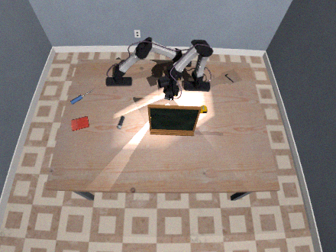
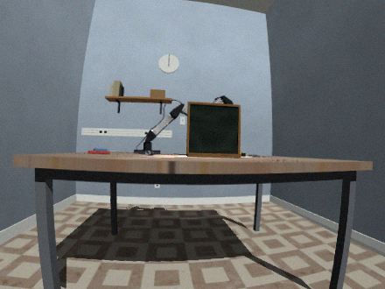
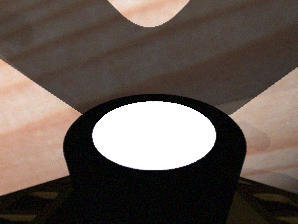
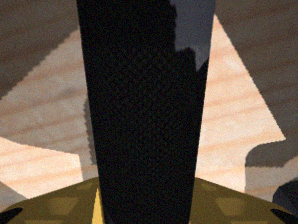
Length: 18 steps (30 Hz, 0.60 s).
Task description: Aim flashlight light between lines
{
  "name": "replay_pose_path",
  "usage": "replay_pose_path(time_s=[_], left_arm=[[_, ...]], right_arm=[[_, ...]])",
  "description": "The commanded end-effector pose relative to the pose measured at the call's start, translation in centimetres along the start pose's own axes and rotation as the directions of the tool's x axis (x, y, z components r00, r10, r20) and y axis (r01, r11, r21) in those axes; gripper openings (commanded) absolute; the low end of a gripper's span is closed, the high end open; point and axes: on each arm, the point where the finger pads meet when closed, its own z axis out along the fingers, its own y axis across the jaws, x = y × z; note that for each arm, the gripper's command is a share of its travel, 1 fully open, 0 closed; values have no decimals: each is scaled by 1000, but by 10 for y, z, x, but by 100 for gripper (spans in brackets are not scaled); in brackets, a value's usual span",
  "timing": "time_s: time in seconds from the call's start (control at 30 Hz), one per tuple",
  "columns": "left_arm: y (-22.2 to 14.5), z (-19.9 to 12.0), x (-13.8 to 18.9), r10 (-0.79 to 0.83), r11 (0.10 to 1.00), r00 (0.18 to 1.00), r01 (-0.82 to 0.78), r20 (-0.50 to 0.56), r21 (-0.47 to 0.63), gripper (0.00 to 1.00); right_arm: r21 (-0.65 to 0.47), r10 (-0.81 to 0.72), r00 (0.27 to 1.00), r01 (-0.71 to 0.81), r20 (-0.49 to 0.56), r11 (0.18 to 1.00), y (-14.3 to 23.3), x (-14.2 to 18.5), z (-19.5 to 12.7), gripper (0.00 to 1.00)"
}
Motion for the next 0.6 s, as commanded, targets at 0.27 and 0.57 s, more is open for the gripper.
replay_pose_path(time_s=[0.27, 0.57], left_arm=[[-2, -3, -3, -23, 992, 1000, 22, 9, 121, 50], [-10, -5, -5, -6, 961, 1000, 2, 15, 275, 50]], right_arm=[[12, 15, 1000, -15, 14, 1000, -4, -5, -9, 30], [12, 15, 1000, -15, 14, 1000, -4, -5, -9, 30]])
